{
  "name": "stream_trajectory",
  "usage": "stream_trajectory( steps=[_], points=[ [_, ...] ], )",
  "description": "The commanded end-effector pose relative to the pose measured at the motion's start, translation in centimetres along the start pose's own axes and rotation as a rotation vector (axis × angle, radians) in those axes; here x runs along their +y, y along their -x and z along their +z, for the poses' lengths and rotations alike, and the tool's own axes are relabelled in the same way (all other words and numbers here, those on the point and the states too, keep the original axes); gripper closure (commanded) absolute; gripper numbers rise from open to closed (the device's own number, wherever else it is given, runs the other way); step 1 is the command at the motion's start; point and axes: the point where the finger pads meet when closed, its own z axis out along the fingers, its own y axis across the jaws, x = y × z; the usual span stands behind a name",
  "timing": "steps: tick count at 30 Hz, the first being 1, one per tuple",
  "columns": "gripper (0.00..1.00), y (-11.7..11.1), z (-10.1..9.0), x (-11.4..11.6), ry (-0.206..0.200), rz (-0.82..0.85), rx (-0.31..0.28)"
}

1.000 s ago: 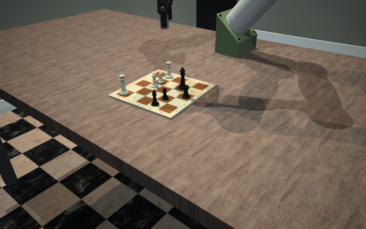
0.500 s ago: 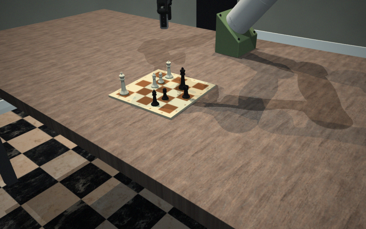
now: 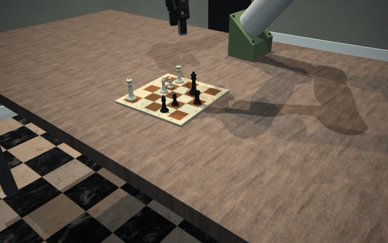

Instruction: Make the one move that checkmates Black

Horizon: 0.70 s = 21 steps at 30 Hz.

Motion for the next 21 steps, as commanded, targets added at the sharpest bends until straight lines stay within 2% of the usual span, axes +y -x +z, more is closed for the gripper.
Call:
stream_trajectory(
  steps=[1, 2, 17, 19, 21],
  points=[
    [0.00, -0.2, 0.3, -0.5, 0.002, -0.089, 0.001],
    [0.00, -0.2, 0.3, -0.5, 0.002, -0.089, 0.001],
    [0.00, 0.1, 1.9, -0.3, 0.002, -0.819, -0.009],
    [0.00, 0.1, 1.9, -0.3, 0.002, -0.819, -0.009],
    [0.00, 0.3, 2.0, -0.1, 0.002, -0.899, -0.015]
  ],
)
